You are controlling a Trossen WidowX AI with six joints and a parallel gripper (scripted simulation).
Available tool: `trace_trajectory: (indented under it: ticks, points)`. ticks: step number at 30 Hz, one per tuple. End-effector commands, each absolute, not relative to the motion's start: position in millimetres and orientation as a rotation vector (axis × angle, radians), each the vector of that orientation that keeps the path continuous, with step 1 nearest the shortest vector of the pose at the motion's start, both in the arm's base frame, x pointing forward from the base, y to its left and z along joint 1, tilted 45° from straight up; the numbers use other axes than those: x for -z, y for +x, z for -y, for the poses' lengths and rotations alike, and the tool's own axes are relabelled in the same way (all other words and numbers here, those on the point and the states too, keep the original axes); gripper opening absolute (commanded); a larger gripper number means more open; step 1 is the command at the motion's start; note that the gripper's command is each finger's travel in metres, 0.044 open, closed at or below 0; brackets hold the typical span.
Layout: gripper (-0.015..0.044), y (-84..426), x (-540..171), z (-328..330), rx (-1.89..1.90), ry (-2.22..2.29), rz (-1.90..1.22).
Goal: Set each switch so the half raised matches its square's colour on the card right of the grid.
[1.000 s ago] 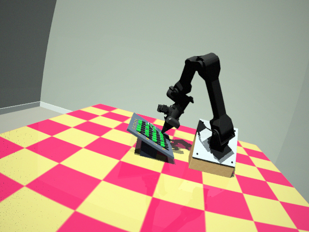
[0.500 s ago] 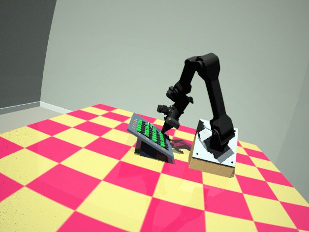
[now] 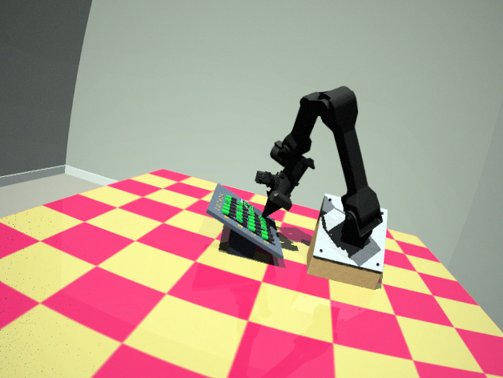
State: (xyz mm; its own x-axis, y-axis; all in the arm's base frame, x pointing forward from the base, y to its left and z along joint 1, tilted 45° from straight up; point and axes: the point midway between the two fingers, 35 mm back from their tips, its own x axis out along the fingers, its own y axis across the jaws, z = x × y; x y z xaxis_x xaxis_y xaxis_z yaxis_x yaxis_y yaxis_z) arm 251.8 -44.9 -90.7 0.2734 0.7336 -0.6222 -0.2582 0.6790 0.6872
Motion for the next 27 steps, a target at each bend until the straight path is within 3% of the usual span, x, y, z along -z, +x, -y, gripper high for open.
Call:
trace_trajectory:
  ticks: [1, 11, 17, 22, 27]
  points:
    - [0.0, 252, 91, 44, -0.708, 0.512, -1.104]
    - [0.0, 252, 90, 46, -0.707, 0.508, -1.104]
    - [0.0, 232, 53, 91, -0.697, 0.518, -1.082]
    - [0.0, 235, 46, 89, -0.696, 0.517, -1.083]
    - [0.0, 255, -7, 59, -0.696, 0.52, -1.083]
